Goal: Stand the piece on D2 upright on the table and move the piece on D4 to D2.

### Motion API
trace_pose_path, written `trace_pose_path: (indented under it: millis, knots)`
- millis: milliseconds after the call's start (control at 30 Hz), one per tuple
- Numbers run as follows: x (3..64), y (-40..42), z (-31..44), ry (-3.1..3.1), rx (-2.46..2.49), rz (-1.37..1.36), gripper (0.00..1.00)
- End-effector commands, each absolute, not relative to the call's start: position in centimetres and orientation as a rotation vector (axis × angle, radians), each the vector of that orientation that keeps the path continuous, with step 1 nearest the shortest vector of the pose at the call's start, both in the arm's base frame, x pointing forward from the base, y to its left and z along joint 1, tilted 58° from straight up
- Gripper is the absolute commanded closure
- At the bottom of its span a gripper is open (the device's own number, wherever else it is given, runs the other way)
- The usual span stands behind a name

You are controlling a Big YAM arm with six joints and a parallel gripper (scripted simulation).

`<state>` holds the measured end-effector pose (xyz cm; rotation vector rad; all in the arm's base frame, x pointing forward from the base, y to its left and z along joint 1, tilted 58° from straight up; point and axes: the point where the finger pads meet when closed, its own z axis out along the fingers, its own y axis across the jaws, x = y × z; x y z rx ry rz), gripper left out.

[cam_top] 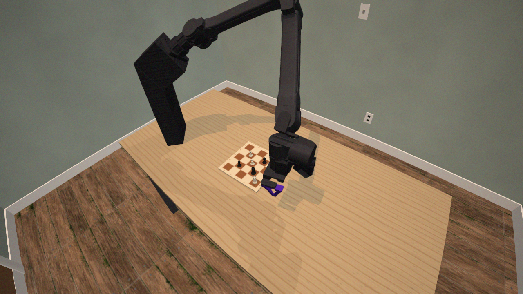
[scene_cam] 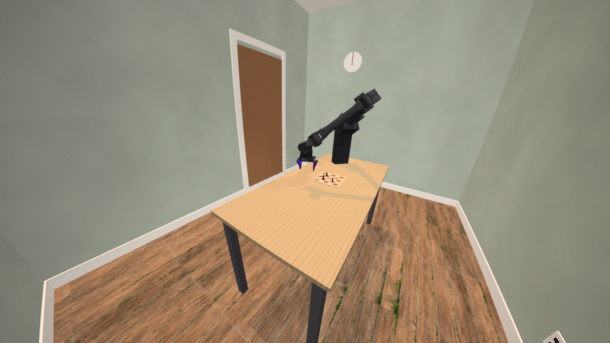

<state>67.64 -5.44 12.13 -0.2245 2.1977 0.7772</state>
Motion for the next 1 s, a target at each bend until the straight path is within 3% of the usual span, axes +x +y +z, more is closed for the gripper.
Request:
trace_pose_path:
  millis: [0, 200, 433, 967]
  knots:
    - [63.7, -0.5, 14.5, 2.200, -0.157, 0.825, 0.00]
    - [55.3, 5.5, 14.4, 2.226, -0.089, 0.850, 0.00]
    - [51.1, 7.7, 13.9, 2.234, -0.056, 0.863, 0.00]
    - [50.3, 7.6, 13.3, 2.245, -0.036, 0.862, 0.00]
